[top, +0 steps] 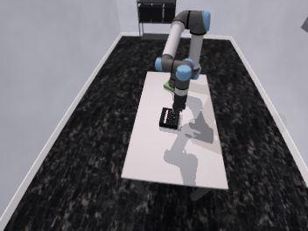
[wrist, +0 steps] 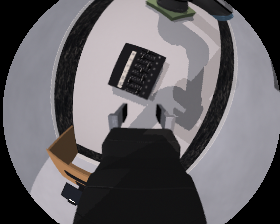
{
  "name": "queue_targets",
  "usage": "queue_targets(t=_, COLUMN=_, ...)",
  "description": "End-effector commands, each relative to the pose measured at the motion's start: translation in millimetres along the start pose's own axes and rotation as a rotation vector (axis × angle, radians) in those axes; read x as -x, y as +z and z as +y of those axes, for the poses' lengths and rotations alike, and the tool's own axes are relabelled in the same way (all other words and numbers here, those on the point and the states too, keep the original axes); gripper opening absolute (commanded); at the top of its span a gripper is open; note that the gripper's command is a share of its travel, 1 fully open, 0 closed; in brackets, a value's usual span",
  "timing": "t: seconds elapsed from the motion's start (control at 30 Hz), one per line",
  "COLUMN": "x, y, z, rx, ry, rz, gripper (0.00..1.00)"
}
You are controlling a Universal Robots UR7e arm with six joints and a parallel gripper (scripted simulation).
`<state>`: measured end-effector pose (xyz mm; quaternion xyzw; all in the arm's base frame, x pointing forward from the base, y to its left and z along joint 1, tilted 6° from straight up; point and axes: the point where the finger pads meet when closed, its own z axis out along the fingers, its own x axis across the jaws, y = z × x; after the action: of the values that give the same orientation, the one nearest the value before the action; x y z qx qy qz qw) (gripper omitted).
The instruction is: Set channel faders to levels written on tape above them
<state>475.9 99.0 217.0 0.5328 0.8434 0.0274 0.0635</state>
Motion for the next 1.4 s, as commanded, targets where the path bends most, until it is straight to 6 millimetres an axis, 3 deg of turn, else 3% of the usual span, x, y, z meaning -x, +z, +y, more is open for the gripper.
queue_targets(t=0.0, x=13, y=7, z=-39, rx=-0.013, ry=0.11, rz=-0.004, gripper=1.0)
queue_targets(t=0.17, x=17, y=16, z=-70, rx=-0.036, ry=0.206, rz=-0.005, gripper=1.0)
queue_targets(t=0.33, x=18, y=21, z=-83, rx=-0.046, ry=0.249, rz=-0.006, gripper=1.0)
queue_targets(t=1.07, x=18, y=22, z=-86, rx=-0.047, ry=0.252, rz=-0.005, gripper=1.0)
queue_targets(t=1.37, x=16, y=27, z=-85, rx=-0.043, ry=0.151, rz=0.011, gripper=1.0)
